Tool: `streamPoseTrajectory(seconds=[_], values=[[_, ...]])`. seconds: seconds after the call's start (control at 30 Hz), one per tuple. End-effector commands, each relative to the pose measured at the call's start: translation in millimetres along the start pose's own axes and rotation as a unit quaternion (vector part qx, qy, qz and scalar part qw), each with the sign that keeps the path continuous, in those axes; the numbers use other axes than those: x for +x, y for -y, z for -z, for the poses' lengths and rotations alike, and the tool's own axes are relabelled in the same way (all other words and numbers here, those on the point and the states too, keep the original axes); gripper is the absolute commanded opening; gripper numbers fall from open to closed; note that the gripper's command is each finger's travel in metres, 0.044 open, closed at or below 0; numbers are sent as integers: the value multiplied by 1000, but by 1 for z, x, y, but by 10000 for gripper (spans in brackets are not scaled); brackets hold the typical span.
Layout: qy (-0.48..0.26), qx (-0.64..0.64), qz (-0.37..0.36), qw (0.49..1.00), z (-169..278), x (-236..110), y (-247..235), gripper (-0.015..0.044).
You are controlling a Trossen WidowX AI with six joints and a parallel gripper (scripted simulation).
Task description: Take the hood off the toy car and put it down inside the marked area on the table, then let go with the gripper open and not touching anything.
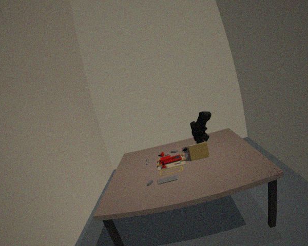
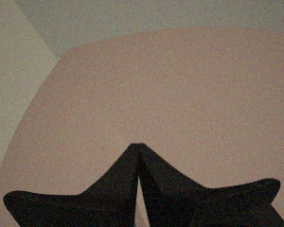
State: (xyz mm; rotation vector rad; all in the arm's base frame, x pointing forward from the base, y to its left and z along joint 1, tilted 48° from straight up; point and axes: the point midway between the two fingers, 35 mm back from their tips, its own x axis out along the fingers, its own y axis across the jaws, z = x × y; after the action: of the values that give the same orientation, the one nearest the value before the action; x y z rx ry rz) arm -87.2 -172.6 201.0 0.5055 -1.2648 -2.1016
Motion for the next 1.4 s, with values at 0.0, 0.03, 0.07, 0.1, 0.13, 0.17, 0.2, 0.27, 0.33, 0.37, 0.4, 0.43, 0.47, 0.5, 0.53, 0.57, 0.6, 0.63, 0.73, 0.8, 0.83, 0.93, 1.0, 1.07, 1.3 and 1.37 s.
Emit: streamPoseTrajectory(seconds=[0.0, 0.03, 0.07, 0.1, 0.13, 0.17, 0.2, 0.27, 0.33, 0.37, 0.4, 0.43, 0.47, 0.5, 0.53, 0.57, 0.6, 0.63, 0.73, 0.8, 0.83, 0.93, 1.0, 1.07, 1.3, 1.37], values=[[-2, -2, 0, 1000, 1, 0, -1, 26], [-8, -9, -1, 1000, 3, 0, -2, 53], [-18, -21, -3, 1000, 6, -1, -5, 79], [-32, -37, -5, 999, 11, -2, -9, 105], [-49, -58, -9, 997, 17, -3, -14, 131], [-70, -84, -14, 994, 25, -5, -20, 157], [-93, -112, -20, 989, 34, -8, -26, 184], [-137, -168, -34, 976, 52, -15, -38, 236], [-177, -224, -49, 957, 70, -24, -49, 289], [-194, -252, -57, 946, 79, -29, -53, 315], [-211, -279, -65, 935, 87, -34, -58, 341], [-227, -306, -74, 922, 96, -40, -62, 368], [-243, -333, -83, 907, 104, -46, -66, 394], [-257, -360, -92, 892, 113, -53, -69, 420], [-271, -386, -102, 876, 121, -60, -73, 440], [-284, -412, -113, 858, 130, -68, -76, 440], [-297, -437, -124, 840, 138, -76, -78, 440], [-308, -462, -135, 821, 146, -85, -81, 440], [-337, -540, -172, 752, 170, -113, -83, 440], [-351, -588, -198, 701, 185, -134, -82, 440], [-357, -611, -211, 674, 191, -145, -81, 440], [-367, -675, -251, 588, 209, -179, -75, 440], [-368, -709, -279, 533, 219, -204, -71, 440], [-365, -737, -312, 477, 226, -233, -66, 440], [-321, -818, -395, 270, 237, -323, -32, 440], [-303, -834, -407, 216, 238, -344, -20, 440]])
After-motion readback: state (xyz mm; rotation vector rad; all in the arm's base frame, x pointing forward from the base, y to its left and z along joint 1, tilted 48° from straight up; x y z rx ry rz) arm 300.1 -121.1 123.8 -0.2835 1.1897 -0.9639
